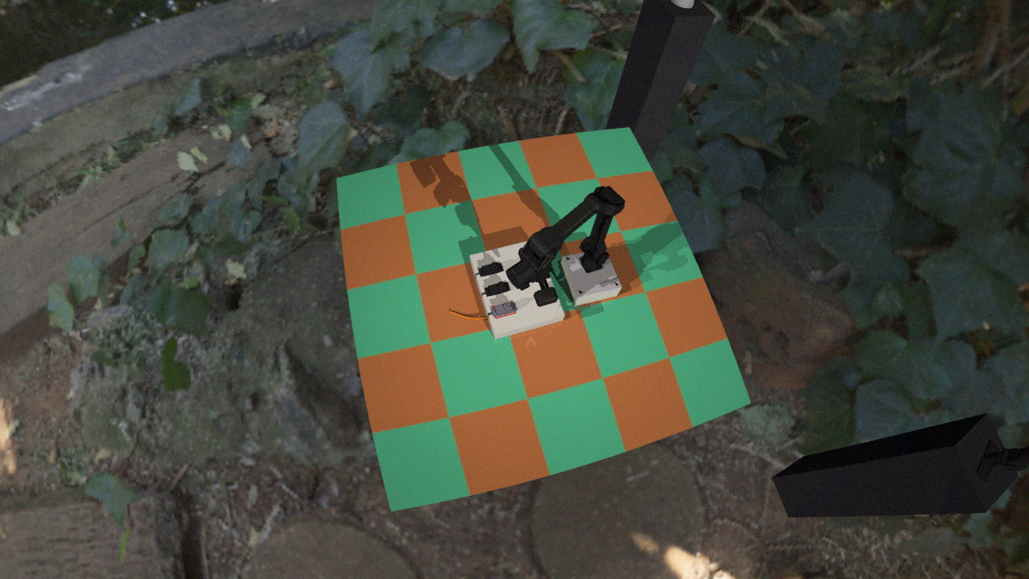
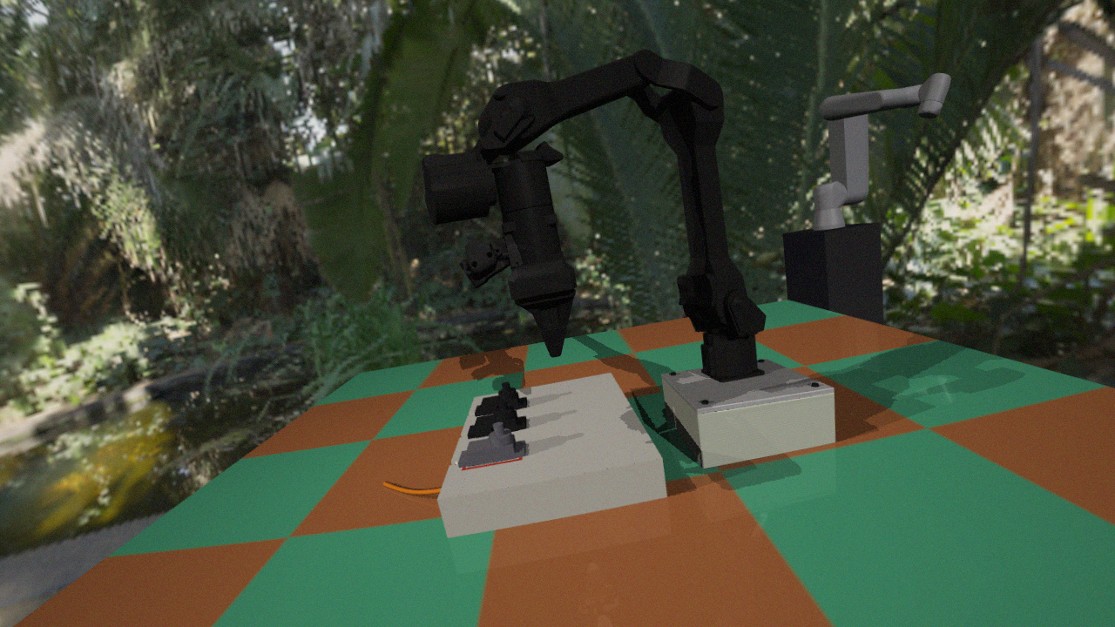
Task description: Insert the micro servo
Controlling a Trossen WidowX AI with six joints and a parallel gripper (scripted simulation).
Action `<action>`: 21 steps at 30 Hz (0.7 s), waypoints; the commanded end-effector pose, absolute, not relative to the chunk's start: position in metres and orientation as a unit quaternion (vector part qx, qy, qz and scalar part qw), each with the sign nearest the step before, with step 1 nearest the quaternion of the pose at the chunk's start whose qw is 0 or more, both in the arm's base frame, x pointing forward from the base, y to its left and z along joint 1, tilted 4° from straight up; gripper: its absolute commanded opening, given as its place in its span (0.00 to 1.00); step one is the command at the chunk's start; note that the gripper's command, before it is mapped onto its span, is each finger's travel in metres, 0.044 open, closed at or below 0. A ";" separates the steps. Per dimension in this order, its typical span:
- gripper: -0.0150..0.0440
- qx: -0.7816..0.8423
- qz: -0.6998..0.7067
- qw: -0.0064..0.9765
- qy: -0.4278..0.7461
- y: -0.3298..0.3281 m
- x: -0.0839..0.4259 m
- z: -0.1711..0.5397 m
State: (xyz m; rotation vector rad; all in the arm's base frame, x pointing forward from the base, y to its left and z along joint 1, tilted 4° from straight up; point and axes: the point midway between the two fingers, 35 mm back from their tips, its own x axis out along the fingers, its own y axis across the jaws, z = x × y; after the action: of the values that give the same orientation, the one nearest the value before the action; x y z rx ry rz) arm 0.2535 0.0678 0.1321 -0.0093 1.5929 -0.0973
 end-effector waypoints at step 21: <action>1.00 0.000 -0.042 0.706 0.707 0.069 0.255 0.166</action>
State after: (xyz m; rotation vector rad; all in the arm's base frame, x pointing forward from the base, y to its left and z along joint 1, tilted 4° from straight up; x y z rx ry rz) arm 0.2554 0.0693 0.1654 -0.0051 1.5713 -0.0898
